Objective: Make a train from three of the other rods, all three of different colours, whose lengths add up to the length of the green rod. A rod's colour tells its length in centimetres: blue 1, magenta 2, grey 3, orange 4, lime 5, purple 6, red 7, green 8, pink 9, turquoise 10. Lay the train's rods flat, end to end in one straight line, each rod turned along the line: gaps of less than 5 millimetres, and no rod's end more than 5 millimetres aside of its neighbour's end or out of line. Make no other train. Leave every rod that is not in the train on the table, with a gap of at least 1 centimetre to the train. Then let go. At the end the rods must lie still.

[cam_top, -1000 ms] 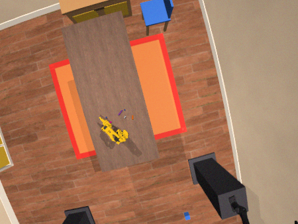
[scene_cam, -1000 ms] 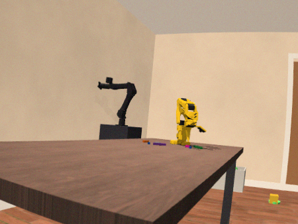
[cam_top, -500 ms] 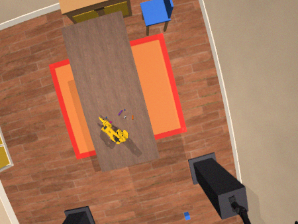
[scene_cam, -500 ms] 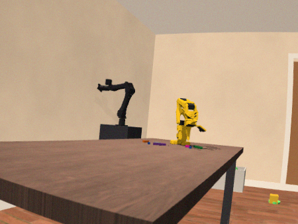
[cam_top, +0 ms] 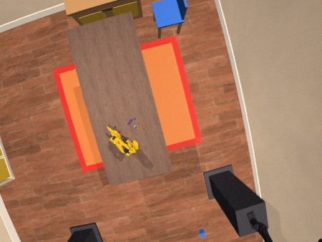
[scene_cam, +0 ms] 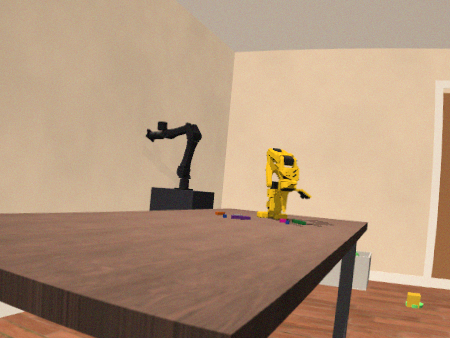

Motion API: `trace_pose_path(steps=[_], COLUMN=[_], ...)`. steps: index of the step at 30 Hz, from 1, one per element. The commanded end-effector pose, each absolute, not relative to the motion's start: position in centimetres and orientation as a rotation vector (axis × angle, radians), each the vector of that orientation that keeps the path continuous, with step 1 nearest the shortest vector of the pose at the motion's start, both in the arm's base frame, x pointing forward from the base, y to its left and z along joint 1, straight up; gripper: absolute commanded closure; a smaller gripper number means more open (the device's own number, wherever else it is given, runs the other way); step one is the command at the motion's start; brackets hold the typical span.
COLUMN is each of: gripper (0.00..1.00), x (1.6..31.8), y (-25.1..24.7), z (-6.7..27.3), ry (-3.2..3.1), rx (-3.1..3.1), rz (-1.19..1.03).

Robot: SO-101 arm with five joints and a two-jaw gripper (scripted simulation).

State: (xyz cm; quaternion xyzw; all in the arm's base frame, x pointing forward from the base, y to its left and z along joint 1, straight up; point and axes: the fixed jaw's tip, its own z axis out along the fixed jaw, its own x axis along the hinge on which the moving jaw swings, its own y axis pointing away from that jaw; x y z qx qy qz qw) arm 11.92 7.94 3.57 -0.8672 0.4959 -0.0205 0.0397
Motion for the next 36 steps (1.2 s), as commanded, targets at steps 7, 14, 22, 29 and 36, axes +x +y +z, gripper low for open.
trace_pose_path(steps=[7, 14, 22, 29, 36], gripper=[0.0, 0.0, 0.0, 0.0, 0.0], x=[12.2, 12.5, 11.9, 12.2, 12.4], y=[8.1, 8.3, 8.0, 8.2, 8.3], z=[4.0, 4.6, 4.0, 4.5, 4.8], ry=[1.5, 1.474, 1.502, 1.502, 1.501], rx=[-2.639, -2.625, -2.654, -2.623, -2.601], rz=[-0.08, -0.1, -0.07, -0.089, -0.101])
